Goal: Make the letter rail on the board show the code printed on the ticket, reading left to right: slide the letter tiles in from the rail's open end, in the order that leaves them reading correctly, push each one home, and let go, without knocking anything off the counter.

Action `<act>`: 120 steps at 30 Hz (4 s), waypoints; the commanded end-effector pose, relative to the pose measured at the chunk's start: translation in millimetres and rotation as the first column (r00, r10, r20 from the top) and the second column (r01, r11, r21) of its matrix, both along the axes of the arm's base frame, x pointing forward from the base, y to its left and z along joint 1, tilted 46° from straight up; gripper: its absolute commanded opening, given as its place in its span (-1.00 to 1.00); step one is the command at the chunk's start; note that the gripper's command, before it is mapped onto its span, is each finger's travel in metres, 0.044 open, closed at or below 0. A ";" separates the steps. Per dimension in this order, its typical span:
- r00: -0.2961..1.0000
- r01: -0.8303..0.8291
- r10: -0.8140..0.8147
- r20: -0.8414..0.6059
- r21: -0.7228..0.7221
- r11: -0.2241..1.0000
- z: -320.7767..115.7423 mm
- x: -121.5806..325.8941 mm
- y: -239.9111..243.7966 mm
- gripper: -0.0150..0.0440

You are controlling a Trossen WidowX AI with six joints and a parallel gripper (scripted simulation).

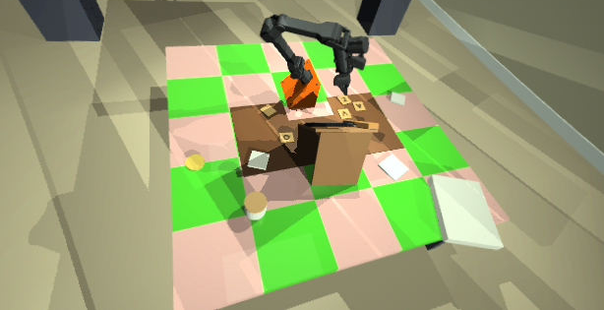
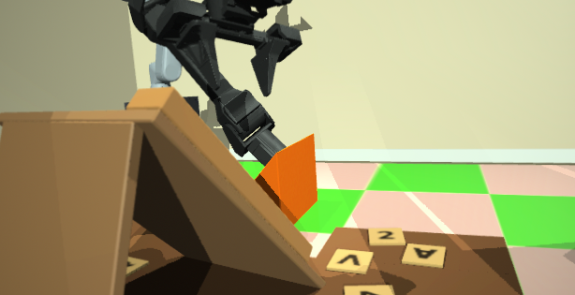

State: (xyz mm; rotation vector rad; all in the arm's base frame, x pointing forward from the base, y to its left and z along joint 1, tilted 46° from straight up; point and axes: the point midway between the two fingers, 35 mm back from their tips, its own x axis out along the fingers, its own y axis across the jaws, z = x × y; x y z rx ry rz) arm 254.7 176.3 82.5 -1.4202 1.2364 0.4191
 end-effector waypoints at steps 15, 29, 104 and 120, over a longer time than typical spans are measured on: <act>0.586 0.775 -0.774 0.238 0.114 0.622 -182.4 -51.3 -43.7 0.66; 0.389 0.872 -0.860 0.331 0.169 0.459 -219.2 -77.0 -64.0 0.66; 0.388 0.872 -0.859 0.333 0.169 0.460 -255.0 -77.9 -103.1 0.66; 0.388 0.872 -0.859 0.333 0.169 0.460 -255.3 -77.9 -103.5 0.55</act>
